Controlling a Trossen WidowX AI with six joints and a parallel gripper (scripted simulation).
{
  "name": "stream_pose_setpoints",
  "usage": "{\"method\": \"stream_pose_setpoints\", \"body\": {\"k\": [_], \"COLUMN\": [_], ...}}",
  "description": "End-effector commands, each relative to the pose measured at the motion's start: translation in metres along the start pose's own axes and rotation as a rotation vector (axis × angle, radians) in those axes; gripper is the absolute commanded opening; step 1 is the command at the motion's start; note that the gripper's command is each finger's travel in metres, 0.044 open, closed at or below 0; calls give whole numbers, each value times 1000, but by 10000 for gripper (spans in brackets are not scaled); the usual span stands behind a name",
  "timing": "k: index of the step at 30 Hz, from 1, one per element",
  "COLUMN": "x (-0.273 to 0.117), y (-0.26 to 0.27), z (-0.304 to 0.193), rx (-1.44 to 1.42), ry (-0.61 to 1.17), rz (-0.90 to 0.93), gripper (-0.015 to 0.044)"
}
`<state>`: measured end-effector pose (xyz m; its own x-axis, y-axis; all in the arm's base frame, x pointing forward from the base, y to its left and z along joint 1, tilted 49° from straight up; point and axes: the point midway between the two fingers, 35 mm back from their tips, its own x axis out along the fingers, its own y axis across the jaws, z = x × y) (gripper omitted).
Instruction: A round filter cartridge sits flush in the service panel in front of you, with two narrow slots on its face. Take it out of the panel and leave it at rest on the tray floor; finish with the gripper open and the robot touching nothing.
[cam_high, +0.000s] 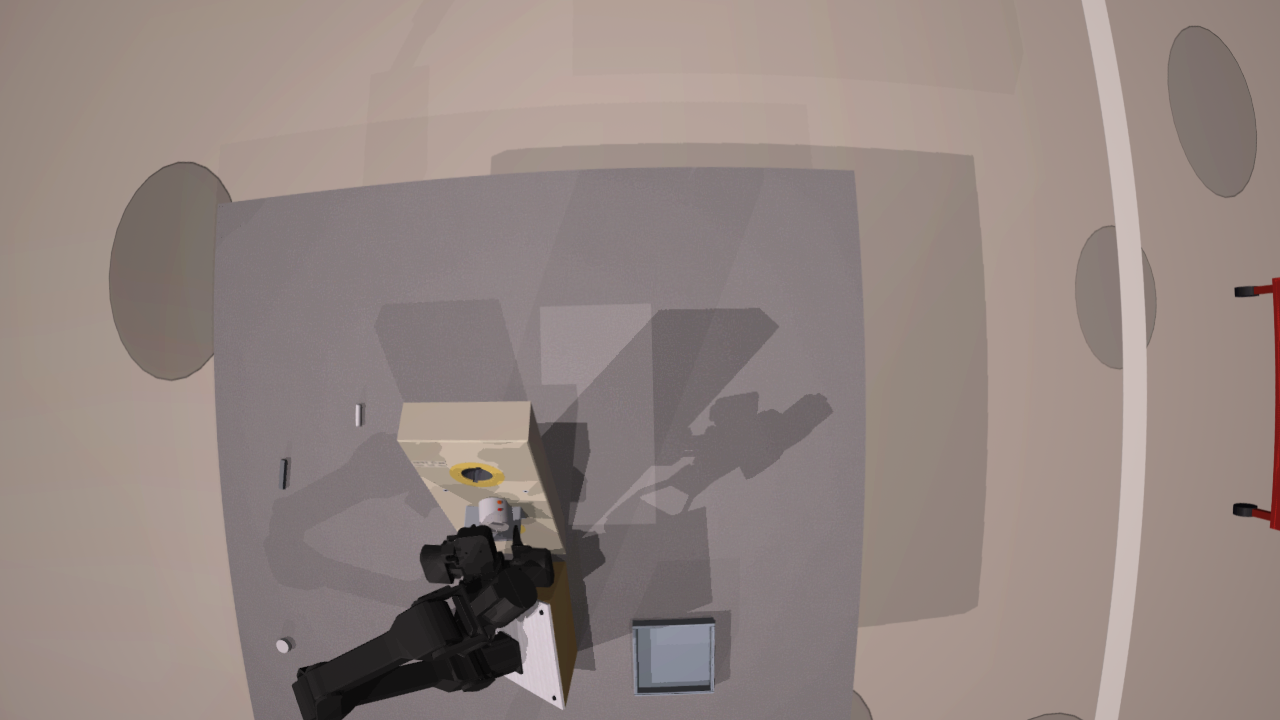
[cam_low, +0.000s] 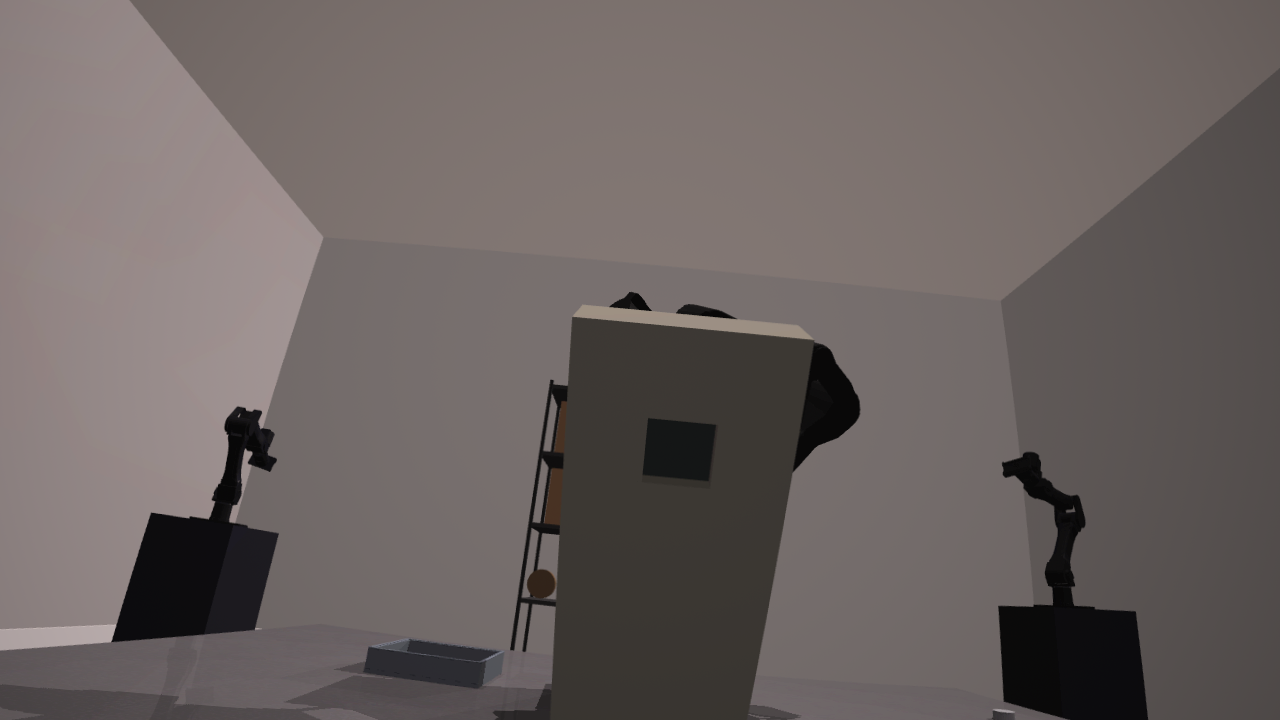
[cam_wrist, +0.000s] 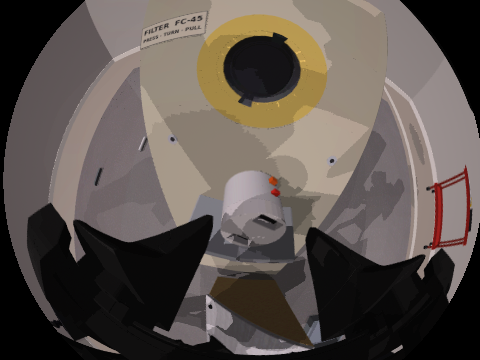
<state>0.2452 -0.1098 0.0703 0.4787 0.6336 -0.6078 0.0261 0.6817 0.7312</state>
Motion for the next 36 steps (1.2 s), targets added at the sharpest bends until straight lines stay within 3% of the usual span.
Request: {"method": "stream_pose_setpoints", "body": {"k": [1, 15, 31, 36], "x": [8, 25, 22, 21], "y": [1, 3, 2, 2], "z": [-2, -3, -1, 2], "rx": [6, 5, -1, -1], "ry": [3, 2, 0, -1], "rz": [7, 11, 5, 6], "gripper": [305, 305, 198, 67]}}
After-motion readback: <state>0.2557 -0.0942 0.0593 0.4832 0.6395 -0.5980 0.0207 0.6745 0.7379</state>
